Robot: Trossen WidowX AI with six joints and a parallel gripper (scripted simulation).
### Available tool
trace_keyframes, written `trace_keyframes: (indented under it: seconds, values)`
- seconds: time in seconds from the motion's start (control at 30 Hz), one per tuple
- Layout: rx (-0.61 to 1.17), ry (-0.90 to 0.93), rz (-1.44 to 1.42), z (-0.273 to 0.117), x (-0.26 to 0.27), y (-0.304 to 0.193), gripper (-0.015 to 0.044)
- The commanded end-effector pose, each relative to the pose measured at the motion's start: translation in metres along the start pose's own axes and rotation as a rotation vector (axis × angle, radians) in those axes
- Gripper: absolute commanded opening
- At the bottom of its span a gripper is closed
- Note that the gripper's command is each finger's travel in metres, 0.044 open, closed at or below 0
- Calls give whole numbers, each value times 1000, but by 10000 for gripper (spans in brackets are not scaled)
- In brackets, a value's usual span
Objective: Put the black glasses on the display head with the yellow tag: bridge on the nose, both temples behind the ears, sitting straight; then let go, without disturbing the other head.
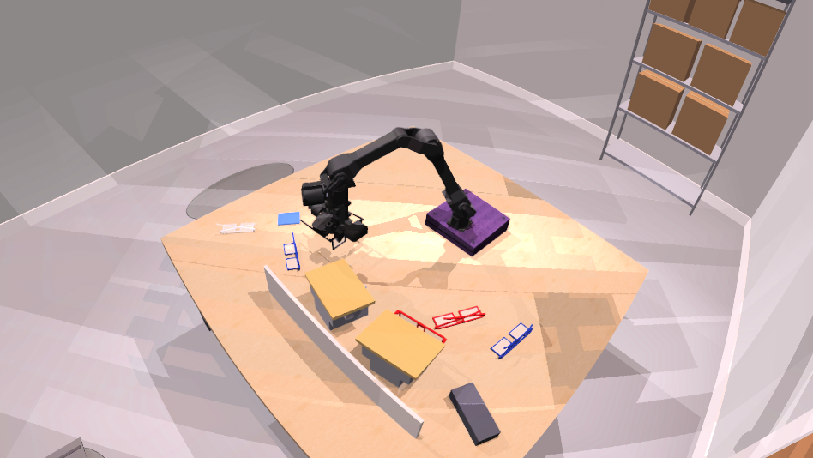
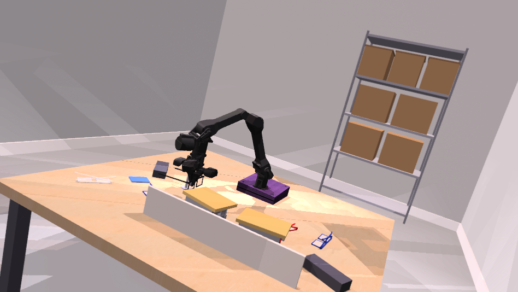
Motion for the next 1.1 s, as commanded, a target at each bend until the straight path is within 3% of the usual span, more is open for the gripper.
trace_keyframes:
  seconds: [0.0, 1.07]
  values:
    - [-1, -2, 4, -1, 0, 4, 0]
    - [-1, -2, 4, -1, 1, -1, 0]
Point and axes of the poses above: the point midway between the two fingers, 35 mm back from their tips, its own z axis out along the fingers, its own x axis across the jaws, y = z × x, the point moved 3 cm from there along -z, back along the fingers, and after that the axes turned 4 degrees about -z, right-handed, at the moved point
